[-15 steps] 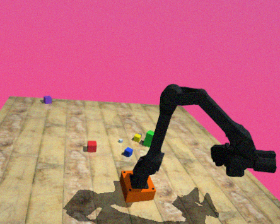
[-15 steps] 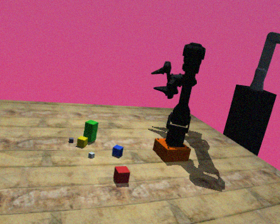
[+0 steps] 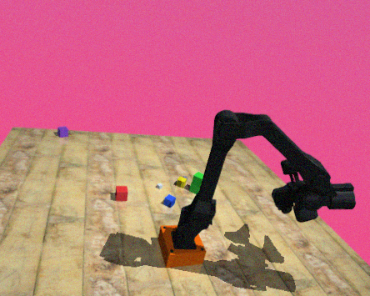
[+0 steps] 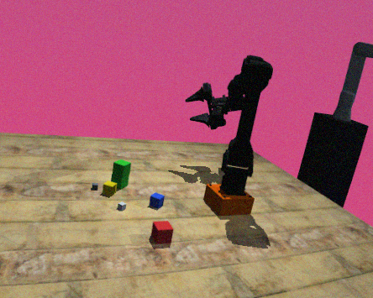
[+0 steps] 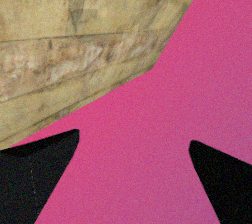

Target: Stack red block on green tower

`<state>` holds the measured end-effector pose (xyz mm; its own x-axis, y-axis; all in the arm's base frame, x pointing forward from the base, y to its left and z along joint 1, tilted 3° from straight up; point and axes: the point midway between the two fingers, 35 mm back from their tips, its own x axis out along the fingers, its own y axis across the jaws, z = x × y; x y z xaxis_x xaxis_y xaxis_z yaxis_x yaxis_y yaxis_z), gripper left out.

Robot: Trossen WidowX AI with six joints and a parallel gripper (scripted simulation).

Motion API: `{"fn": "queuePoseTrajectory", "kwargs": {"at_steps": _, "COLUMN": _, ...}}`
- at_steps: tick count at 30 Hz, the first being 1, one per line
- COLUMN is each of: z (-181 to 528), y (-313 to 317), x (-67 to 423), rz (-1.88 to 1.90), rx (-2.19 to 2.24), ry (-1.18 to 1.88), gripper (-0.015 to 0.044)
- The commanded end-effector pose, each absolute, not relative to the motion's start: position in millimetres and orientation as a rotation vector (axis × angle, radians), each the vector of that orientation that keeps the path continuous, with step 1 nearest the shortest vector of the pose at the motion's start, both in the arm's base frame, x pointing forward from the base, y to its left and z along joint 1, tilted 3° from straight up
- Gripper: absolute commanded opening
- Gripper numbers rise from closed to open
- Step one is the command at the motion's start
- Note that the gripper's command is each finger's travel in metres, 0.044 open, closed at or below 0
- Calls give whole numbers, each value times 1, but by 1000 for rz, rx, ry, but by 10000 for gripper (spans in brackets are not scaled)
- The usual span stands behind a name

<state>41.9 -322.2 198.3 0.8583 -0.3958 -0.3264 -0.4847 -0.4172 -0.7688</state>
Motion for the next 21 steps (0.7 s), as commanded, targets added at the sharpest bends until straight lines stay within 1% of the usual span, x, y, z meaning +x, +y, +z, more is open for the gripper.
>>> {"fn": "queuePoseTrajectory", "kwargs": {"at_steps": 1, "z": 191, "y": -318, "x": 70, "rz": 248, "rx": -2145, "ry": 581, "gripper": 440}}
{"fn": "queuePoseTrajectory", "kwargs": {"at_steps": 13, "z": 171, "y": -292, "x": 151, "rz": 631, "rx": -2421, "ry": 314, "gripper": 440}}
{"fn": "queuePoseTrajectory", "kwargs": {"at_steps": 21, "z": 157, "y": -259, "x": 199, "rz": 860, "rx": -2555, "ry": 71, "gripper": 440}}
